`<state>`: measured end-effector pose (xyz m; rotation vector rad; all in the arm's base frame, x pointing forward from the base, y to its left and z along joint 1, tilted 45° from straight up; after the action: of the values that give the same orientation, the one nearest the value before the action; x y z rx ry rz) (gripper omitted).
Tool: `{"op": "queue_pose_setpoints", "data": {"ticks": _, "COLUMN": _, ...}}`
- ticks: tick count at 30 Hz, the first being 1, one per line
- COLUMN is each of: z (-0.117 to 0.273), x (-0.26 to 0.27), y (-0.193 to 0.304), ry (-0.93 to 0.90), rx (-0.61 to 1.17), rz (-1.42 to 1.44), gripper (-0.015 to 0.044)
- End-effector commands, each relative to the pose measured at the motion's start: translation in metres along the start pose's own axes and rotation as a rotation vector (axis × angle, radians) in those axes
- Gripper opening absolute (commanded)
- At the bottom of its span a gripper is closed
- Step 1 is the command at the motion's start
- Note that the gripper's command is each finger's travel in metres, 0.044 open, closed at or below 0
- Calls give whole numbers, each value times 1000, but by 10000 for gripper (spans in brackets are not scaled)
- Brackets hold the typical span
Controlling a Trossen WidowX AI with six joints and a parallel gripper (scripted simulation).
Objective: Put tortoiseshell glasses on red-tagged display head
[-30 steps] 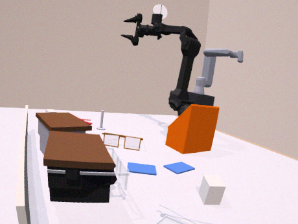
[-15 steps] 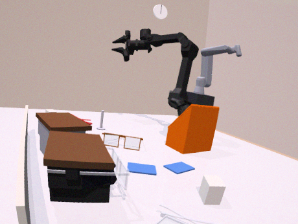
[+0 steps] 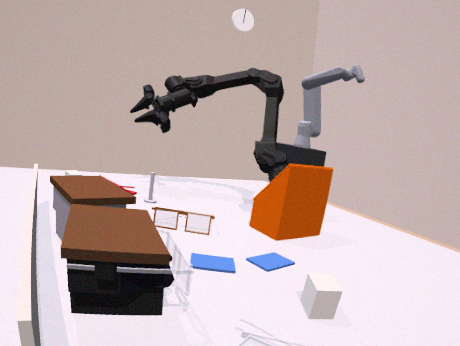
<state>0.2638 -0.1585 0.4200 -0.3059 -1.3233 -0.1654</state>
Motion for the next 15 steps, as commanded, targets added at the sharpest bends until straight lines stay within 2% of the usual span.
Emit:
{"op": "queue_pose_setpoints", "data": {"ticks": 1, "z": -42, "x": -47, "y": 32, "ry": 185, "rx": 66, "rz": 41, "gripper": 200}}
{"op": "queue_pose_setpoints", "data": {"ticks": 8, "z": -83, "x": -125, "y": 91, "ry": 483, "rx": 156, "rz": 179, "gripper": 200}}
{"op": "queue_pose_setpoints", "data": {"ticks": 15, "z": -90, "x": -209, "y": 155, "ry": 778, "rx": 249, "rz": 446, "gripper": 200}}
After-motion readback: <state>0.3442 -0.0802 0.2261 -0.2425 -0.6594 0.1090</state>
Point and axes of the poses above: the point midway between the two fingers, 35 mm back from their tips, its own z axis back along the fingers, its own x axis across the jaws, y = z × x, the point moved 3 cm from there along z, back along the fingers, and after that the axes turned 5 degrees about z, right-handed, at the moved point
